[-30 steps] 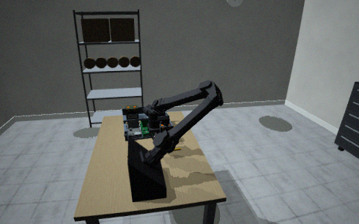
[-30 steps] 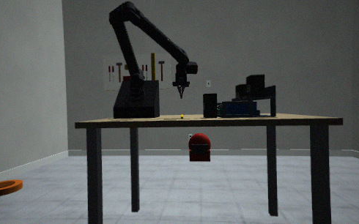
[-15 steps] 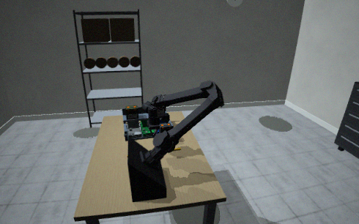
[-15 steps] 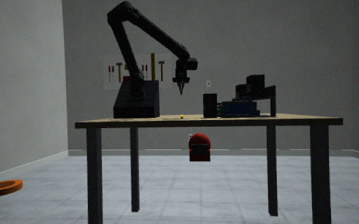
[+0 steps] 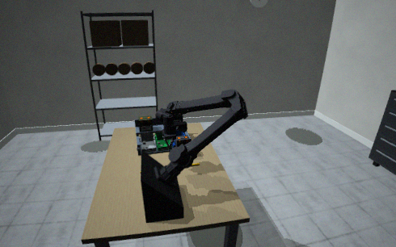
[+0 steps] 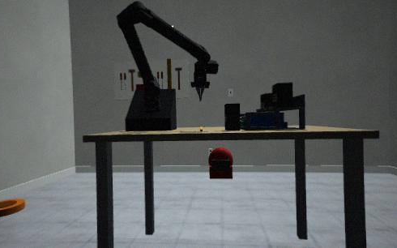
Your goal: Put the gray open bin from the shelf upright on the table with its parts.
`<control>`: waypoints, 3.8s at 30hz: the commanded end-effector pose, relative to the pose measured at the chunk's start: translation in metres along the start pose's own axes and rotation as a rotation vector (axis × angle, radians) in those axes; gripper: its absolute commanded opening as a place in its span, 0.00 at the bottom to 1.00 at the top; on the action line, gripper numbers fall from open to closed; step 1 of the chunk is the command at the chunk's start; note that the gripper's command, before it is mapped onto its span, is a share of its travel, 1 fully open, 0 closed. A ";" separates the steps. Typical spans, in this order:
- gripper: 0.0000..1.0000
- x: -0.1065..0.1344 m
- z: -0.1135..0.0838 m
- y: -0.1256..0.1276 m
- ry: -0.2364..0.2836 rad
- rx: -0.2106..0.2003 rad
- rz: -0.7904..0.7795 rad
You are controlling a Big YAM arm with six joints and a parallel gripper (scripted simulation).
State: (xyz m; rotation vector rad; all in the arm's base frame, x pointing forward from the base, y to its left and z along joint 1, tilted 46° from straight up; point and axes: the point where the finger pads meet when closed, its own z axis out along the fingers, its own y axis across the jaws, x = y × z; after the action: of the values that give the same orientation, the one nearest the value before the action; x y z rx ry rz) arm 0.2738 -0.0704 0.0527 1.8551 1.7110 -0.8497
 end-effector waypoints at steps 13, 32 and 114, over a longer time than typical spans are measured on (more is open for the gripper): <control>0.00 -0.003 -0.016 0.019 0.015 -0.036 0.045; 0.00 0.018 -0.015 0.053 0.015 -0.040 0.043; 0.00 0.115 -0.015 0.239 0.007 -0.026 0.020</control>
State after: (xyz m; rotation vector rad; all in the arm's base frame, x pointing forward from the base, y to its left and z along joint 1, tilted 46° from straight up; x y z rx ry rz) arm 0.5036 -0.0193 -0.0351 1.8654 1.6951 -0.8392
